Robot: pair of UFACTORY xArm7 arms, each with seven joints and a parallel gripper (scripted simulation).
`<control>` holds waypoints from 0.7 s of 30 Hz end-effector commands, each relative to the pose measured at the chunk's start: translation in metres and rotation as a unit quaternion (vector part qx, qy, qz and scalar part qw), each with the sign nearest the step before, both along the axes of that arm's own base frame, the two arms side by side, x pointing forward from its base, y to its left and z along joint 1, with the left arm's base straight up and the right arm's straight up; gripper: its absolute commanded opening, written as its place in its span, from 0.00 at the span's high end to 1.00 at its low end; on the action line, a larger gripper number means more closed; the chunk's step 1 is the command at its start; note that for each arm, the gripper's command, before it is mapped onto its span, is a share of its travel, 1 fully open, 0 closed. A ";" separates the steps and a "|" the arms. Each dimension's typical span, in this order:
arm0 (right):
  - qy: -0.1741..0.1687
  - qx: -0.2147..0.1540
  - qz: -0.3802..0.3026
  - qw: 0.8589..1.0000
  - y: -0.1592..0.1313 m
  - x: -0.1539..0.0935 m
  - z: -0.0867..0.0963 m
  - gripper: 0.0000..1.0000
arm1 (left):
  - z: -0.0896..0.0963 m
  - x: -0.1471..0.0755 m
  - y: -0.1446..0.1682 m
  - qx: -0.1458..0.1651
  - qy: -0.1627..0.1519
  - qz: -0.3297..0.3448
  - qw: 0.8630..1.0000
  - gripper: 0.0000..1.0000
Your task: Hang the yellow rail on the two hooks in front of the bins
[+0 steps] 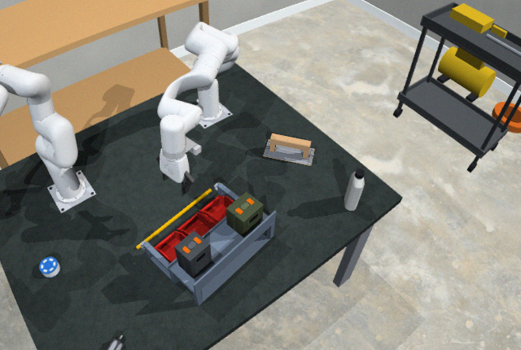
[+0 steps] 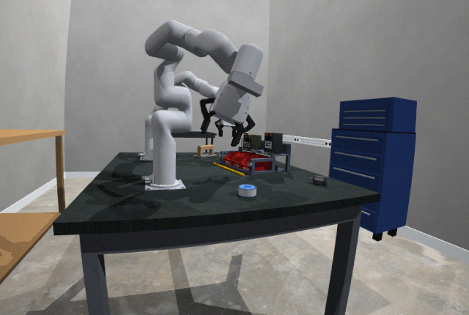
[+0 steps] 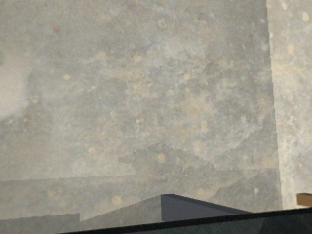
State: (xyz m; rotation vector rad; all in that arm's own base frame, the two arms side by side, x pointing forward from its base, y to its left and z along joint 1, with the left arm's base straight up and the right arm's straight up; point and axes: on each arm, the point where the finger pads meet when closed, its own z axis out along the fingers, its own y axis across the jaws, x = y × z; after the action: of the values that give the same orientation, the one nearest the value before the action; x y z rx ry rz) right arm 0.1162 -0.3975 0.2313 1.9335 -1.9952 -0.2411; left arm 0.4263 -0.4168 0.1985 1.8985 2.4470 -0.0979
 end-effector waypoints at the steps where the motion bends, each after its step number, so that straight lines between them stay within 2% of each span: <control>1: -0.028 0.027 -0.001 0.999 -0.003 -0.023 0.003 0.00 | 0.003 -0.004 -0.024 0.032 -0.005 -0.039 0.999 0.00; 6: -0.057 0.046 -0.003 0.997 -0.004 -0.045 0.005 0.00 | -0.064 -0.005 -0.028 0.035 -0.005 -0.046 0.998 0.00; 9: -0.074 0.054 -0.003 0.996 -0.004 -0.056 0.006 0.00 | -0.086 -0.006 -0.028 0.035 -0.005 -0.046 0.998 0.00; 14: -0.105 0.063 -0.002 0.992 -0.004 -0.076 0.009 0.00 | -0.095 -0.006 -0.028 0.035 -0.005 -0.046 0.998 0.00; 21: -0.120 0.066 -0.001 0.991 -0.004 -0.086 0.010 0.00 | -0.095 -0.006 -0.028 0.035 -0.005 -0.046 0.998 0.00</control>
State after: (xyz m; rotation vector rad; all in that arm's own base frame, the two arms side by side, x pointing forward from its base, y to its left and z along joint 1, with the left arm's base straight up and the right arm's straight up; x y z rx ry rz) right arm 0.0370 -0.4001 0.2386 2.1135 -2.1709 -0.1721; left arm 0.4193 -0.4432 0.1023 2.0390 2.3906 -0.0043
